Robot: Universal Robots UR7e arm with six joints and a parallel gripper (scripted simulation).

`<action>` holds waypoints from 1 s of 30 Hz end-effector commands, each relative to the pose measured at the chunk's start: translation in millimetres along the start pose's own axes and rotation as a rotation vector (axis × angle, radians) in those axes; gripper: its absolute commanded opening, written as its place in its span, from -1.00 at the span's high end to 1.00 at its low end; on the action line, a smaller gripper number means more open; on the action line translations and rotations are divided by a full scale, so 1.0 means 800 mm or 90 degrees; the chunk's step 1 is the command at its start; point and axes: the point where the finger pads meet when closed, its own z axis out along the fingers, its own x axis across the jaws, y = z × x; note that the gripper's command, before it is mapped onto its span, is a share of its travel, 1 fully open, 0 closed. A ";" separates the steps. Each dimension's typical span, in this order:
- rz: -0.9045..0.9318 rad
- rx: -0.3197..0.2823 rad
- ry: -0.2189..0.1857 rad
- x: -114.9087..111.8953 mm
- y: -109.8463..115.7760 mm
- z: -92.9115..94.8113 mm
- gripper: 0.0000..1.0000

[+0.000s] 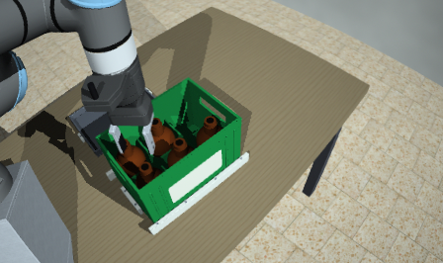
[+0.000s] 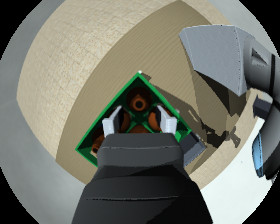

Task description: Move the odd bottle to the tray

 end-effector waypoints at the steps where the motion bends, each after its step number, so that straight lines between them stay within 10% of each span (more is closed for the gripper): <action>1: 0.000 0.000 -0.001 0.000 0.000 0.000 -1.00; 30: 0.000 0.000 -0.001 -0.001 0.000 0.030 -1.00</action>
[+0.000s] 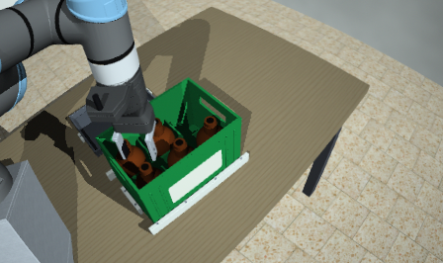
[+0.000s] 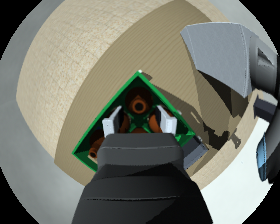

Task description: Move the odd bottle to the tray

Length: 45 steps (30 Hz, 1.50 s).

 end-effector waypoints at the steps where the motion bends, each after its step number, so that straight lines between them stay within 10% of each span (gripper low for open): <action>1: 0.000 0.000 -0.001 -0.001 0.000 0.005 -1.00; 45: 0.000 0.000 -0.001 -0.001 0.000 0.028 -1.00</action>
